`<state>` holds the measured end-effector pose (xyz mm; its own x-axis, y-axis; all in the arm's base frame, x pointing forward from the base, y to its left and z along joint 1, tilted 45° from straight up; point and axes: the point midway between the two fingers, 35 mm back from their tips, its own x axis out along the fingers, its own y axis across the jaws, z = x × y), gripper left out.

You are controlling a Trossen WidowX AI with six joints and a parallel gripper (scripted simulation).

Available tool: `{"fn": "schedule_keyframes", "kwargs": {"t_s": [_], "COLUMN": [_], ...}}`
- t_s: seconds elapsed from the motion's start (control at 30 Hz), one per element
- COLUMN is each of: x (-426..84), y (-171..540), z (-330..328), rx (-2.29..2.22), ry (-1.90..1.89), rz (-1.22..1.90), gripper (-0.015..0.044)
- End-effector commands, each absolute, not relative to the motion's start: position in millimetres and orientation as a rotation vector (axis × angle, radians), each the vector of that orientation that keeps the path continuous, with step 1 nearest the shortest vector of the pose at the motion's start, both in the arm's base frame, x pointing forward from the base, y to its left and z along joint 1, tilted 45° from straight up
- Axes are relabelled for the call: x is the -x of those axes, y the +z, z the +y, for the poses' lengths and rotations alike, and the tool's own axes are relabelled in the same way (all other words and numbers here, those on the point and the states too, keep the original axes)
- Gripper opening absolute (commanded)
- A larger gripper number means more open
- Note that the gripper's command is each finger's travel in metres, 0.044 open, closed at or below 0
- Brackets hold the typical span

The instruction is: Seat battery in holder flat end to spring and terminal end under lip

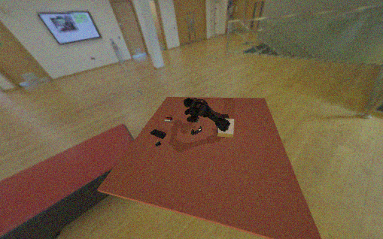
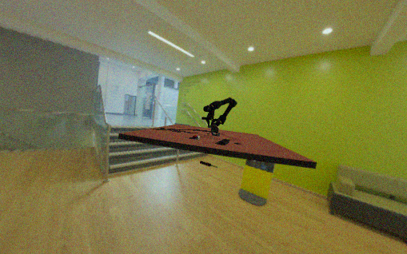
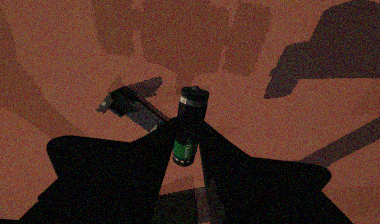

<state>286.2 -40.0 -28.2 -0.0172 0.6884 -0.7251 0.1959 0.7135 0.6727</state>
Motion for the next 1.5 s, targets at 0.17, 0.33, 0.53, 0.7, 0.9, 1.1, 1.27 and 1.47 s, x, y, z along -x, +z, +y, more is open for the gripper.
{"fn": "schedule_keyframes", "kwargs": {"t_s": [0.17,0.33,0.53,0.7,0.9,1.1,1.27,1.47], "x": [-275.0,-267.0,-260.6,-261.5,-264.8,-265.5,-264.4,-264.2], "y": [0.0,14.9,24.5,22.1,10.8,2.9,-0.9,-2.3], "z": [-14.1,0.2,10.2,11.1,22.0,32.2,40.0,41.3], "rx": [-0.381,-0.158,-0.002,-0.006,-0.056,-0.103,-0.137,-0.146], "ry": [0.799,0.98,1.092,1.084,1.058,1.037,1.021,1.012], "rz": [1.387,1.248,1.141,1.133,1.054,0.982,0.926,0.909], "gripper": [0.007,0.007,0.007,0.007,0.007,0.007,0.007,0.007]}}
